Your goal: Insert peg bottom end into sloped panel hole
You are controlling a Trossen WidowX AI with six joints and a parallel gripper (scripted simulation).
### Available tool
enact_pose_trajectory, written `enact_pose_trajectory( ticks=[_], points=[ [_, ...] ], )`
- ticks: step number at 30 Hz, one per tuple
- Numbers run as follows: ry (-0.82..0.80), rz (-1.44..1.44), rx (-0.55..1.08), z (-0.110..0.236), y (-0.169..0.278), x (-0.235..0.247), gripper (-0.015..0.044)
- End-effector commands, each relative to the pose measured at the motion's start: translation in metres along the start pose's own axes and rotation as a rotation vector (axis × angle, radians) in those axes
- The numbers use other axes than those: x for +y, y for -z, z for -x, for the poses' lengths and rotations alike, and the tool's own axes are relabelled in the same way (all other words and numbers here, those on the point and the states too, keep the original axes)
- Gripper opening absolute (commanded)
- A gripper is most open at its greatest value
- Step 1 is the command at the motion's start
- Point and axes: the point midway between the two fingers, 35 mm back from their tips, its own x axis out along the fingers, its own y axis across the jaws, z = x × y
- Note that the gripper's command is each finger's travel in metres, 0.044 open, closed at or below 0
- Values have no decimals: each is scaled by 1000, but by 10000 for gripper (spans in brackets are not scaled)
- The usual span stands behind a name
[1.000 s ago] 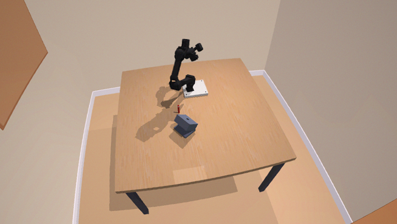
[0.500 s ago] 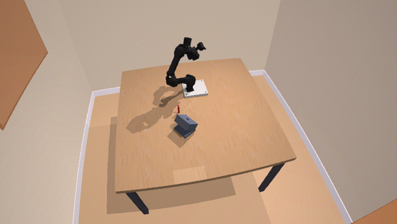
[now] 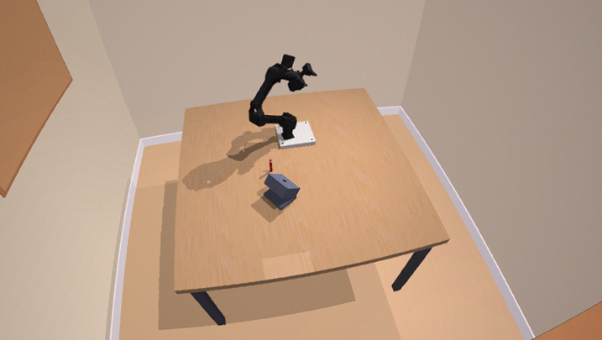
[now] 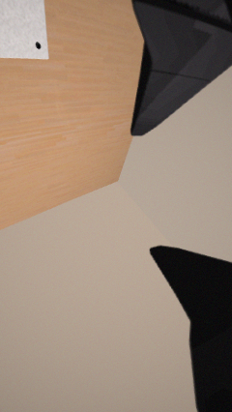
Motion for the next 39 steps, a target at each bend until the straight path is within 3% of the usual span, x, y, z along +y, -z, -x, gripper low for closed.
enact_pose_trajectory(
  ticks=[1, 39],
  points=[
    [3, 28, -50, -6, -4, 2, 440],
    [107, 191, -475, -44, -68, 23, 440]
  ],
)
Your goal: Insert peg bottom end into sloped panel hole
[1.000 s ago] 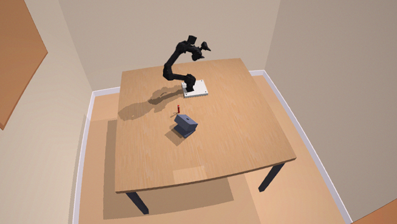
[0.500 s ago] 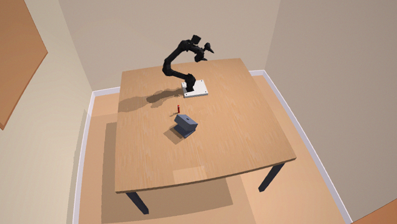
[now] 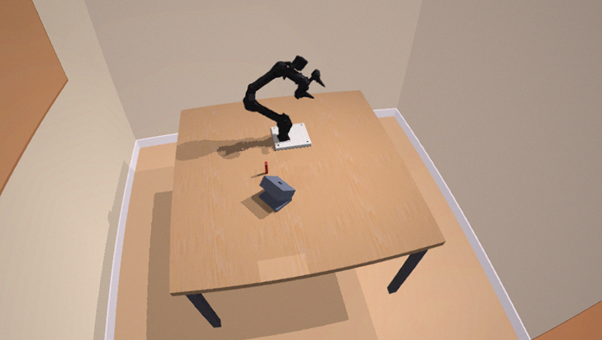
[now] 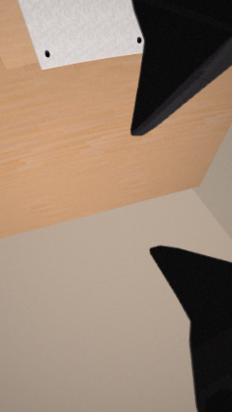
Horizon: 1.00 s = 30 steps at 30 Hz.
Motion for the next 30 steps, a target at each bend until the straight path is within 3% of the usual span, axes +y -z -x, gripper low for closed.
enact_pose_trajectory(
  ticks=[1, 30],
  points=[
    [24, 19, -33, -7, -6, 1, 440],
    [216, 85, -266, -42, -70, -3, 440]
  ],
)
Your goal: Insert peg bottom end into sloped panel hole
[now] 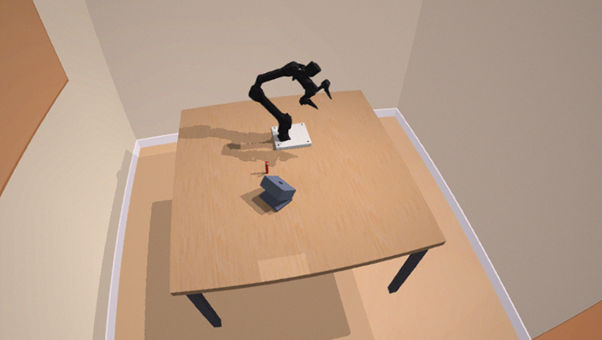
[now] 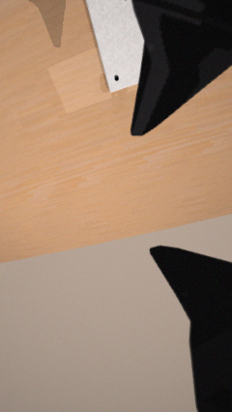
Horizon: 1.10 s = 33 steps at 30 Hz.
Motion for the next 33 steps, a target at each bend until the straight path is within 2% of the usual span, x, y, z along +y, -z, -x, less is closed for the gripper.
enact_pose_trajectory(
  ticks=[1, 33],
  points=[
    [32, 13, -19, -7, -7, -1, 440],
    [284, 34, -163, -44, -85, -33, 440]
  ],
)
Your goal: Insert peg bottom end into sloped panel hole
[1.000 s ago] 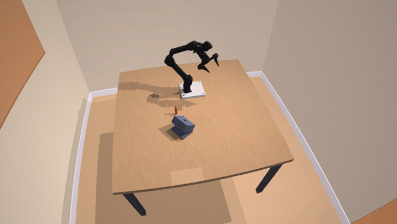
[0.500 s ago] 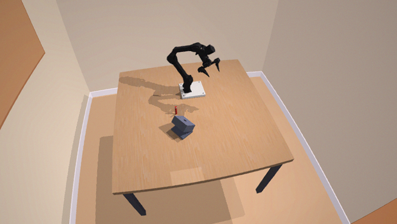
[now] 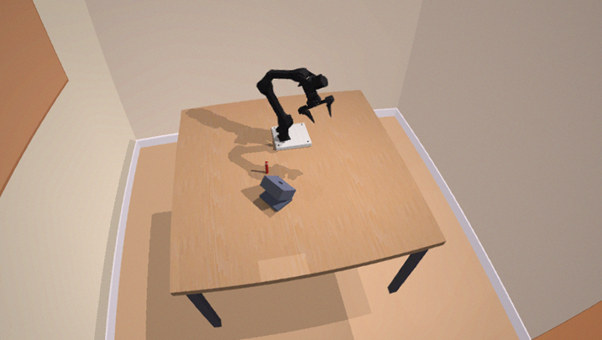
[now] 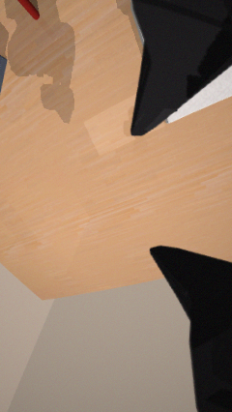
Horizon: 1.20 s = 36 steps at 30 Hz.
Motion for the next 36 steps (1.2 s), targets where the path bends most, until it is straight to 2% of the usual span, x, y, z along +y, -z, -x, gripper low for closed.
enact_pose_trajectory(
  ticks=[1, 36],
  points=[
    [36, 9, -3, -7, -7, -5, 440],
    [317, 15, -8, -49, -84, -74, 440]
  ],
)
